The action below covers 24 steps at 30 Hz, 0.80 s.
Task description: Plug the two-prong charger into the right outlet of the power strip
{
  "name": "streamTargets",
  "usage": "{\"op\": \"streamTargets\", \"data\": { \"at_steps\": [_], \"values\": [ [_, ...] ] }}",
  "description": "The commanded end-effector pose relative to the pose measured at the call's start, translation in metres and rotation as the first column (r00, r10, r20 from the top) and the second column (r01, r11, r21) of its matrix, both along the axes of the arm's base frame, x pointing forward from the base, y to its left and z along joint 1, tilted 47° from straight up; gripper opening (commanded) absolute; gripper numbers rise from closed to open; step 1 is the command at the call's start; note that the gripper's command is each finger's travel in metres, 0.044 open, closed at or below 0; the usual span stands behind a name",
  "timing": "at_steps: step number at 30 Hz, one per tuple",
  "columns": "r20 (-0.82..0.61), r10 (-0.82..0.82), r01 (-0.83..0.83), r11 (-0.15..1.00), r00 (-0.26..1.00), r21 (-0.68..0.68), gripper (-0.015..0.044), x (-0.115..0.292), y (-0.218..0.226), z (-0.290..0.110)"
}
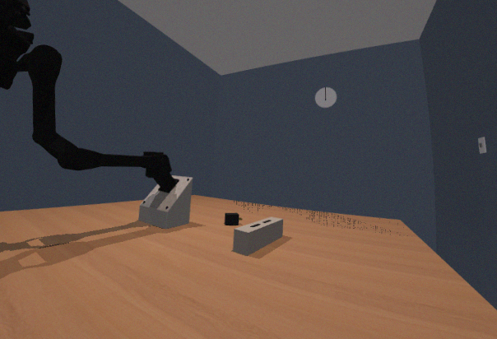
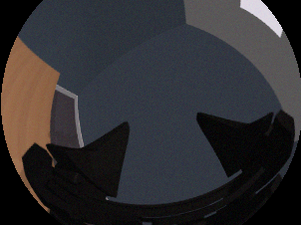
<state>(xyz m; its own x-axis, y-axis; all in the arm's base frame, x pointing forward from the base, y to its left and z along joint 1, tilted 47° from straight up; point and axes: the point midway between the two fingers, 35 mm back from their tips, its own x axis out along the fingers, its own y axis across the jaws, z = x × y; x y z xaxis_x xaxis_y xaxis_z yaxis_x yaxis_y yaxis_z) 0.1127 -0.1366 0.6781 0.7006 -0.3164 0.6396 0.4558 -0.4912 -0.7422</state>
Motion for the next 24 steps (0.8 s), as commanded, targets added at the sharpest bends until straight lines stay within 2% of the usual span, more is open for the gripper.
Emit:
{"op": "streamTargets", "data": {
  "at_steps": [1, 5, 12, 18, 24],
  "values": [
    [0.0, -0.001, 0.001, 1.0, 1.0, -0.003, 0.0426, 0.0, 0.001, 0.0],
    [0.0, -0.036, 0.036, 0.996, 0.999, -0.086, 0.044, -0.004, 0.02, 0.006],
    [0.025, -0.161, 0.16, 0.922, 0.987, -0.352, 0.044, -0.013, 0.087, 0.02],
    [0.072, -0.277, 0.27, 0.792, 0.958, -0.547, 0.044, -0.015, 0.144, 0.023],
    [0.14, -0.356, 0.344, 0.612, 0.924, -0.712, 0.044, -0.01, 0.204, 0.018]
  ]
}}
